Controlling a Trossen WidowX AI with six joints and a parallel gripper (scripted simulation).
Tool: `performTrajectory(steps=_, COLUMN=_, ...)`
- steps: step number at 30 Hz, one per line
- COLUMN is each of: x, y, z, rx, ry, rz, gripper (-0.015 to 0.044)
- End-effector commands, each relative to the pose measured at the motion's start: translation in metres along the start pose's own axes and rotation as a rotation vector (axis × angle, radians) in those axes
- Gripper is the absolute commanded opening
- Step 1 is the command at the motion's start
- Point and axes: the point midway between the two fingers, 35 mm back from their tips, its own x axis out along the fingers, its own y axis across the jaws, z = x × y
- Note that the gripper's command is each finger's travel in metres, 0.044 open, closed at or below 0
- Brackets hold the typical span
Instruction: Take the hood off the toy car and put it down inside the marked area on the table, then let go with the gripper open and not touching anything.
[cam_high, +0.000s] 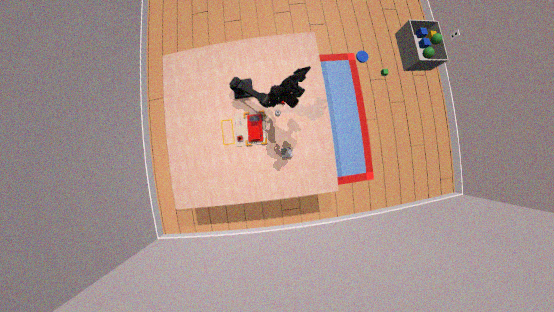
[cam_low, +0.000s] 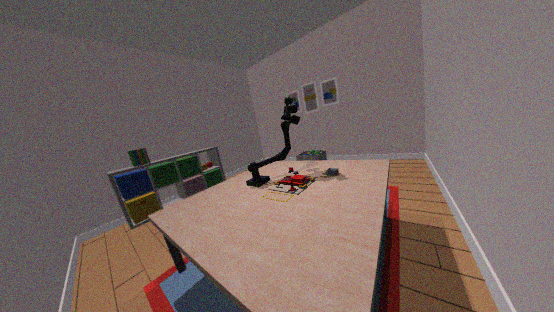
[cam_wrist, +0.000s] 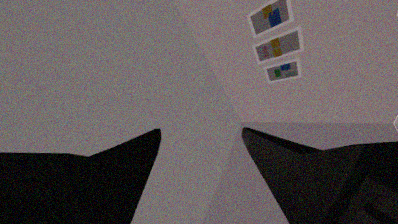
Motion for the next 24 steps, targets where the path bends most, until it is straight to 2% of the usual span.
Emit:
performTrajectory(steps=1, x=0.016, y=0.000, z=-0.050, rx=0.023, ry=0.116, rz=0.033, gripper=0.0440)
performTrajectory(steps=12, x=0.029, y=0.012, z=-0.152, rx=0.077, ry=0.344, rz=0.151, gripper=0.0440)
performTrajectory(steps=24, x=0.012, y=0.038, z=-0.250, rx=0.034, ry=0.576, rz=0.278, gripper=0.0440)
